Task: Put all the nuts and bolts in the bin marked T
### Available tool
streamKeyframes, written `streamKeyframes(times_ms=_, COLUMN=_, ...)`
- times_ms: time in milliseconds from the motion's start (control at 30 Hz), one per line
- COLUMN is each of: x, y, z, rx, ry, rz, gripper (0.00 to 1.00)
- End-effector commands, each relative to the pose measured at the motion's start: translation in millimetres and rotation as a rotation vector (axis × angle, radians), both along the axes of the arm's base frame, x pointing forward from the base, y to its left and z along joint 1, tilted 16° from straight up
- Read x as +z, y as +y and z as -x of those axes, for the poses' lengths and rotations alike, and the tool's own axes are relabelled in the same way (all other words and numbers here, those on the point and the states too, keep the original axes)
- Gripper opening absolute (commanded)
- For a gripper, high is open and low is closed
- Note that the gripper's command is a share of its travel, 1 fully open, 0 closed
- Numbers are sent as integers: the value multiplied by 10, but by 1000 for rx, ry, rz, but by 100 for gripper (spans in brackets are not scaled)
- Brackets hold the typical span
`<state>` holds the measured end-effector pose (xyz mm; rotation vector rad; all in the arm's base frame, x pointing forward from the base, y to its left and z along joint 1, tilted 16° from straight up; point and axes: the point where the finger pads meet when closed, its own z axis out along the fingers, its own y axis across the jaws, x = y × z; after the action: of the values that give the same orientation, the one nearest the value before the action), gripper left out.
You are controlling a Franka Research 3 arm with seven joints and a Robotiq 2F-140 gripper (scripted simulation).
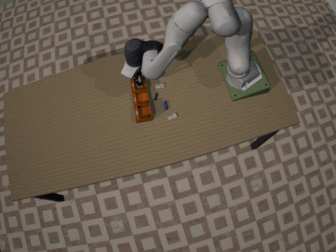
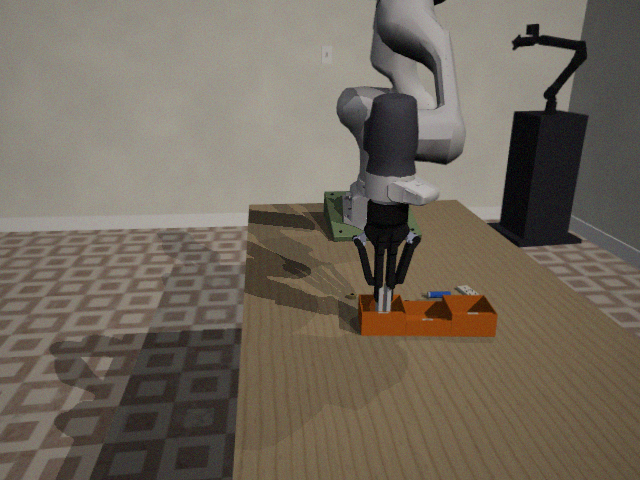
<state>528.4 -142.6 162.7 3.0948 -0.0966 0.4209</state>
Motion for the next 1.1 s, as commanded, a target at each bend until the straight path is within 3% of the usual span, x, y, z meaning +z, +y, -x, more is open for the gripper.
streamKeyframes(times_ms=0, x=-2, y=19, z=-12, rx=7, ry=-2, rz=1, gripper=5)
streamKeyframes(times_ms=367, x=-2, y=19, z=-12, rx=7, ry=-2, rz=1, gripper=5)
streamKeyframes(times_ms=1067, x=242, y=25, z=56, rx=7, ry=-2, rz=1, gripper=5)
